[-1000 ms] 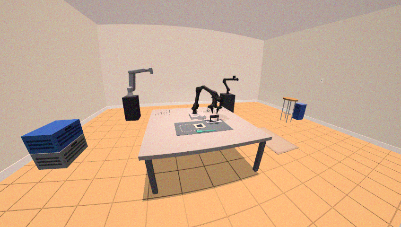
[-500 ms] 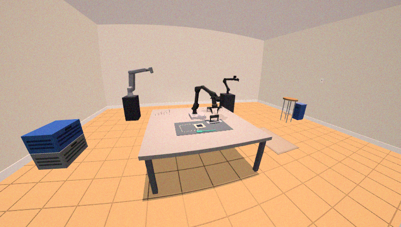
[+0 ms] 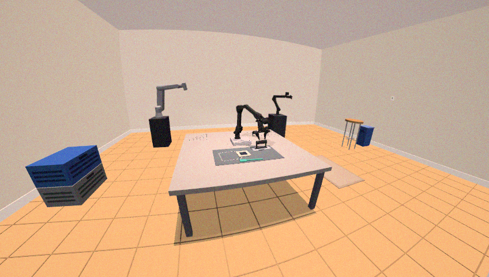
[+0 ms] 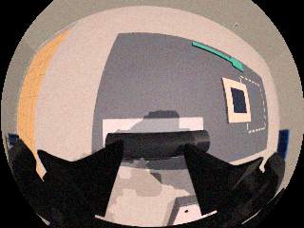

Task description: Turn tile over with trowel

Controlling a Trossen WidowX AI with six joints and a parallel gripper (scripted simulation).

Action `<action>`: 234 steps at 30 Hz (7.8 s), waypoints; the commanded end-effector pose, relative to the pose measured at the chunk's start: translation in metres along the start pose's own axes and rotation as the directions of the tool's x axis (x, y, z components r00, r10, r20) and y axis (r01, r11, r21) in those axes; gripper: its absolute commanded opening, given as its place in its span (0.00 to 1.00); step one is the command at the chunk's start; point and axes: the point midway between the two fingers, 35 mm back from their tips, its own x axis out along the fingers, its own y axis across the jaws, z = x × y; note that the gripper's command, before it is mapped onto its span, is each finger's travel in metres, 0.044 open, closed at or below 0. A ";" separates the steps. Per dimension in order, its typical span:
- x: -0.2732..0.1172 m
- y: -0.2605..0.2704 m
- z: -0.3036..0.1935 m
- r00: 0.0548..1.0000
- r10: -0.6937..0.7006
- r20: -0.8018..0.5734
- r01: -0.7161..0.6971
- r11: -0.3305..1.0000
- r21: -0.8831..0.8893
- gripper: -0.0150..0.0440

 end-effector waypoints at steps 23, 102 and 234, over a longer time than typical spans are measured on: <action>0.003 -0.011 -0.015 0.971 0.029 0.237 0.158 0.665 -0.730 0.76; 0.058 -0.027 -0.011 0.895 0.055 0.443 0.447 -0.085 -0.891 0.45; 0.081 -0.150 0.078 0.889 0.092 0.448 0.450 0.001 -0.893 0.25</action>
